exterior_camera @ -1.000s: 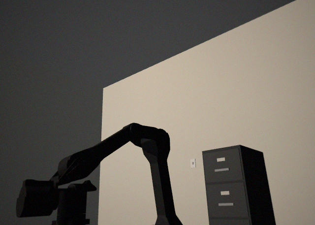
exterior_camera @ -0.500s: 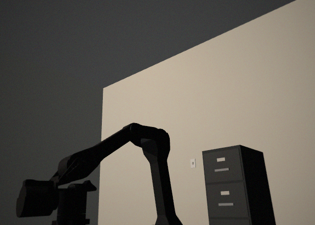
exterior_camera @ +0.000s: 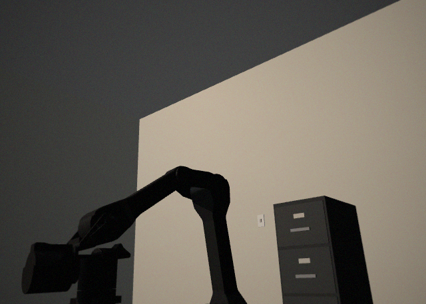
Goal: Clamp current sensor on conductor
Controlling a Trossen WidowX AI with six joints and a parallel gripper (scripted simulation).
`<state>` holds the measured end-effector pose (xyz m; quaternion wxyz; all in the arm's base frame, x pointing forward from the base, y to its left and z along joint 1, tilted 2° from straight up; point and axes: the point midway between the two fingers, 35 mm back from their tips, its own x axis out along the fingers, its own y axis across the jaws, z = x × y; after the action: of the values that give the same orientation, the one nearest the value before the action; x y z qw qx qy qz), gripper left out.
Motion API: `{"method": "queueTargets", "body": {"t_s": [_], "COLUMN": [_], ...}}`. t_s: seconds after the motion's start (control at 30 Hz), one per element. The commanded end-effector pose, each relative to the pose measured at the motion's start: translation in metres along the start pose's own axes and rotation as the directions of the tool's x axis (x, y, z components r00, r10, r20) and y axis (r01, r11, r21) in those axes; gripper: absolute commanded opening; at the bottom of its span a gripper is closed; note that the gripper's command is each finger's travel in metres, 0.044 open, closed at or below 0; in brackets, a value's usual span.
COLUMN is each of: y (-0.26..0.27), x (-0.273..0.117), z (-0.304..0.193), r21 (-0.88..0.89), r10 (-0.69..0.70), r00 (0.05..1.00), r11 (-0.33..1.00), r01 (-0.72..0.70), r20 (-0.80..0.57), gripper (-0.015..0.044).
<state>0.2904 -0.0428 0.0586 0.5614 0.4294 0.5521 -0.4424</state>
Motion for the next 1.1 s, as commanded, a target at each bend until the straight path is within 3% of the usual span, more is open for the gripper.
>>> {"method": "queueTargets", "body": {"t_s": [0.0, 0.33, 0.47, 1.07], "y": [0.0000, 0.0000, 0.0000, -0.0008], "x": [0.0000, 0.0000, -0.0021, -0.0009], "z": [0.0000, 0.0000, 0.0000, -0.0003], "r21": [0.000, 0.000, 0.001, 0.000], "r10": [0.000, 0.000, -0.001, -0.003], "r00": [1.000, 1.000, 1.000, 1.000], "r11": [1.000, 1.000, 1.000, 1.000], "r01": [0.000, 0.000, 0.001, 0.003], "r20": [0.000, 0.000, 0.000, -0.001], "gripper": [0.0175, 0.0108, 0.0003, 0.0000]}}
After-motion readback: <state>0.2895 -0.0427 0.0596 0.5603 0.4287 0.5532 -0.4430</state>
